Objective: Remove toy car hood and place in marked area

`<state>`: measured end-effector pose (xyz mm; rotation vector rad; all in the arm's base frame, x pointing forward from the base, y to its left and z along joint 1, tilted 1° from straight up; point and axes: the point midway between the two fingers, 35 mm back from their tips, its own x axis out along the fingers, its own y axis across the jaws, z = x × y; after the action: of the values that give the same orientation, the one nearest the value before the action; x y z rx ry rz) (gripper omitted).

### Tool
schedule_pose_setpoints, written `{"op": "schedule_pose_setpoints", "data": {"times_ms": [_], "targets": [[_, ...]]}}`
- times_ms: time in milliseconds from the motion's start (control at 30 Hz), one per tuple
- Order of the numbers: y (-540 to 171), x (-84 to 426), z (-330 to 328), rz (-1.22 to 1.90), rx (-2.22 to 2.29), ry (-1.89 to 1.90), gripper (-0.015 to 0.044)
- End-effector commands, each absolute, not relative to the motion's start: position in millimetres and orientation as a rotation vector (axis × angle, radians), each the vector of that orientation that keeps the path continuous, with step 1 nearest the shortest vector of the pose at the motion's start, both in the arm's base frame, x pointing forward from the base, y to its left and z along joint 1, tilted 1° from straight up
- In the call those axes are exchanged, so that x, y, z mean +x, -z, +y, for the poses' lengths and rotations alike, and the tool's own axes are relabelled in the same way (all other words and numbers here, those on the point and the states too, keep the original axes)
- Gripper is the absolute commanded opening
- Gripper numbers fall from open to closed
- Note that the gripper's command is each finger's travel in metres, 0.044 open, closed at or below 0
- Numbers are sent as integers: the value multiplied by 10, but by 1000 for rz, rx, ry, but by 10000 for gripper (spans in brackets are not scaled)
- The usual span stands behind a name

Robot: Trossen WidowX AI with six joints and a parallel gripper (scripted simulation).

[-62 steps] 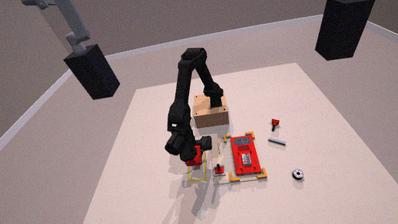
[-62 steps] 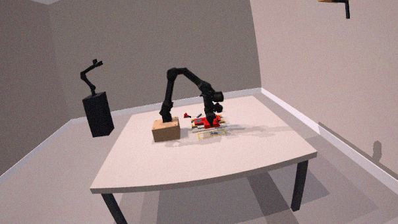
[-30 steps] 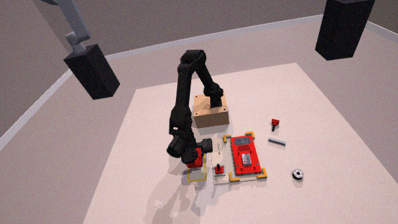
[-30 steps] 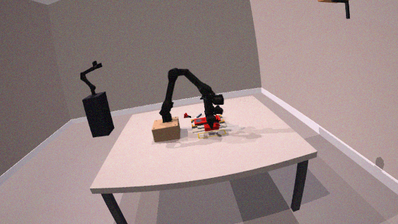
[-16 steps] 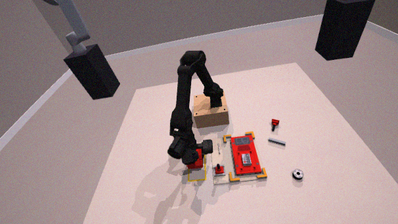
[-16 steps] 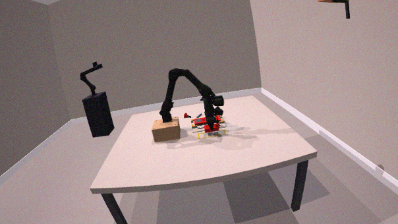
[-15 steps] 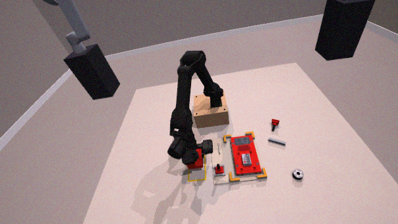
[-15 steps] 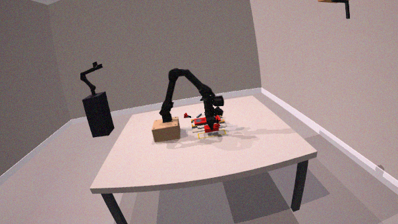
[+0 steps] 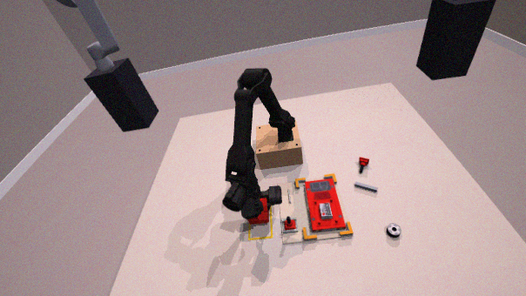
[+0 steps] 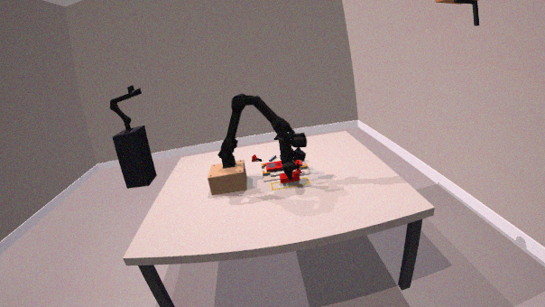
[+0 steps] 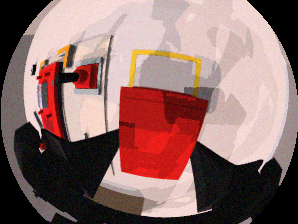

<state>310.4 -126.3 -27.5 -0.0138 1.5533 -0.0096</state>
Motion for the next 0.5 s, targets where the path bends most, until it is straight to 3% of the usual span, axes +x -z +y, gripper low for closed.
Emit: {"op": "schedule_pose_setpoints", "data": {"times_ms": [0, 467], "targets": [[301, 3089, -1268, 1557, -21, 9, 0], [357, 3091, -1269, 1557, -21, 9, 0]]}}
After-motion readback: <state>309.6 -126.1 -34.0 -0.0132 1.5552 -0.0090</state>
